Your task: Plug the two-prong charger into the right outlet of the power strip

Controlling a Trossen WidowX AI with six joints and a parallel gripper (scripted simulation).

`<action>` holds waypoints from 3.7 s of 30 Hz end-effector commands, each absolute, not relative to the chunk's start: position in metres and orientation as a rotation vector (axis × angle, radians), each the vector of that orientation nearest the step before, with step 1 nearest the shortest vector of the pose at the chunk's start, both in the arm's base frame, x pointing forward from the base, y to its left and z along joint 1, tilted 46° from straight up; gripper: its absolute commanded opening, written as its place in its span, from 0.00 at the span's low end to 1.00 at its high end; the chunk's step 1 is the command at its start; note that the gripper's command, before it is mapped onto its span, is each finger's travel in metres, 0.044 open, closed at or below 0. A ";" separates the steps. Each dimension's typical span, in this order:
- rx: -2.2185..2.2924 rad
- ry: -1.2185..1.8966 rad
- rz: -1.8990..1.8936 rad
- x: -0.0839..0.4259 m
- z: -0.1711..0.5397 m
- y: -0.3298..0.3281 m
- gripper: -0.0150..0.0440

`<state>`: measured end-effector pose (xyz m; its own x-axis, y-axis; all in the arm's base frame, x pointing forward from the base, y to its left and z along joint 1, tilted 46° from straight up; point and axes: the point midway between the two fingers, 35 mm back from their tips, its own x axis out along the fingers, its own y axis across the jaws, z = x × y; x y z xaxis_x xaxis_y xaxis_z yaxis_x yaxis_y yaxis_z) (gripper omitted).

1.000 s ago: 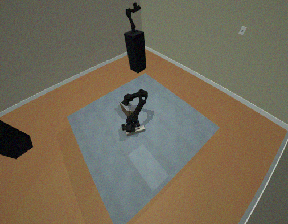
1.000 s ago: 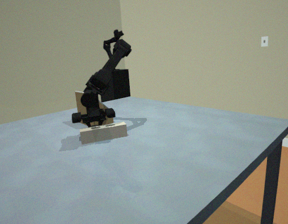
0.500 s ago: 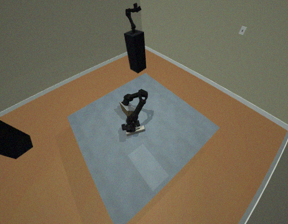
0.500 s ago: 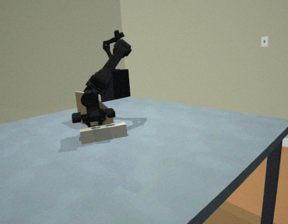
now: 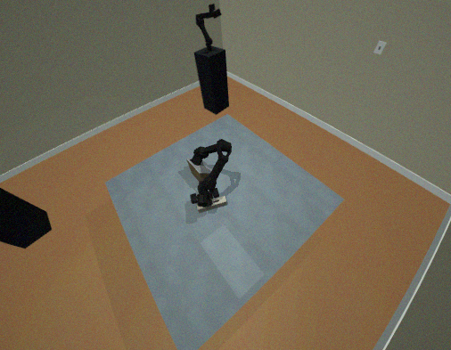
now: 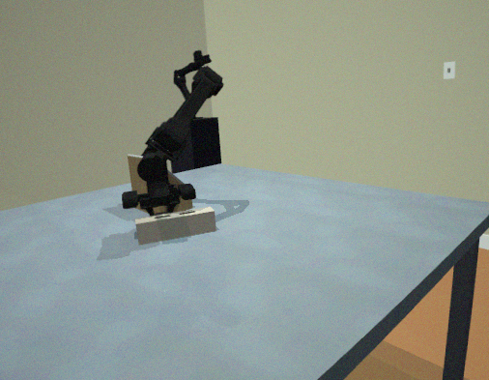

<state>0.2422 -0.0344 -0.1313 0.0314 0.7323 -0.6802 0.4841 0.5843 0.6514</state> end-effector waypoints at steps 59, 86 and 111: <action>1.032 1.600 0.256 0.236 -0.129 -0.031 1.00; 1.027 1.591 0.255 0.224 -0.126 -0.026 1.00; 1.028 1.592 0.254 0.198 -0.119 -0.014 1.00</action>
<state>0.2021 -0.0155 -0.1198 0.0530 0.7262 -0.6854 0.4780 0.5841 0.6559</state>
